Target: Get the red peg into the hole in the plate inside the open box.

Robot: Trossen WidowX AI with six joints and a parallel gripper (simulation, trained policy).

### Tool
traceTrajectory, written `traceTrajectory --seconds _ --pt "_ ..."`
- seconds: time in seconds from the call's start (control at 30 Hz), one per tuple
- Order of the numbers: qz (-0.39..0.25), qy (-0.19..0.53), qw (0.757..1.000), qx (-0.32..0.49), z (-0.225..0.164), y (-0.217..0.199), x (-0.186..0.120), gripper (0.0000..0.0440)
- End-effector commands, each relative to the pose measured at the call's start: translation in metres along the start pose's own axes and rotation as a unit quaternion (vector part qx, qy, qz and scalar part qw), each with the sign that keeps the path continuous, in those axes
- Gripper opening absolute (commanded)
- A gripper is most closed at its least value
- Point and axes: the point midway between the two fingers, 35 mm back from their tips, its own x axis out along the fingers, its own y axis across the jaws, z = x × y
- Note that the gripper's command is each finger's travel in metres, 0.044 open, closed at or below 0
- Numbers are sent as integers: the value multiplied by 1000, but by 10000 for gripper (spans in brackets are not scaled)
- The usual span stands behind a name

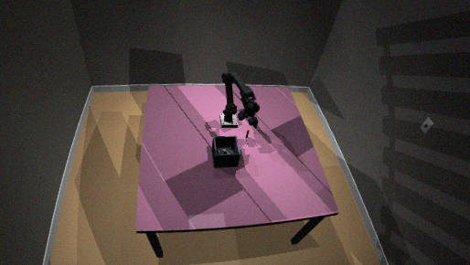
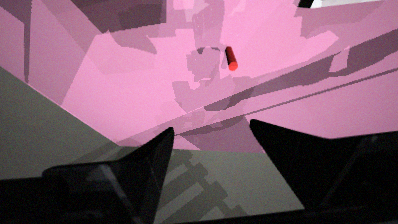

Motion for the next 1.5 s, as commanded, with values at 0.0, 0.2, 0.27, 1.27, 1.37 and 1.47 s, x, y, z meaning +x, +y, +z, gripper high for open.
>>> traceTrajectory --seconds 0.0,0.2,0.27,1.27,1.37,1.47 --pt "-34 -21 999 -6 5 -12 10 424" --pt "-82 -53 995 -23 13 -28 24 428" --pt "-95 -63 993 -29 16 -32 29 430" --pt "-166 -138 974 -65 66 -62 103 424" --pt "-163 -139 974 -68 68 -61 110 364" --pt "-161 -139 974 -74 69 -59 115 289"
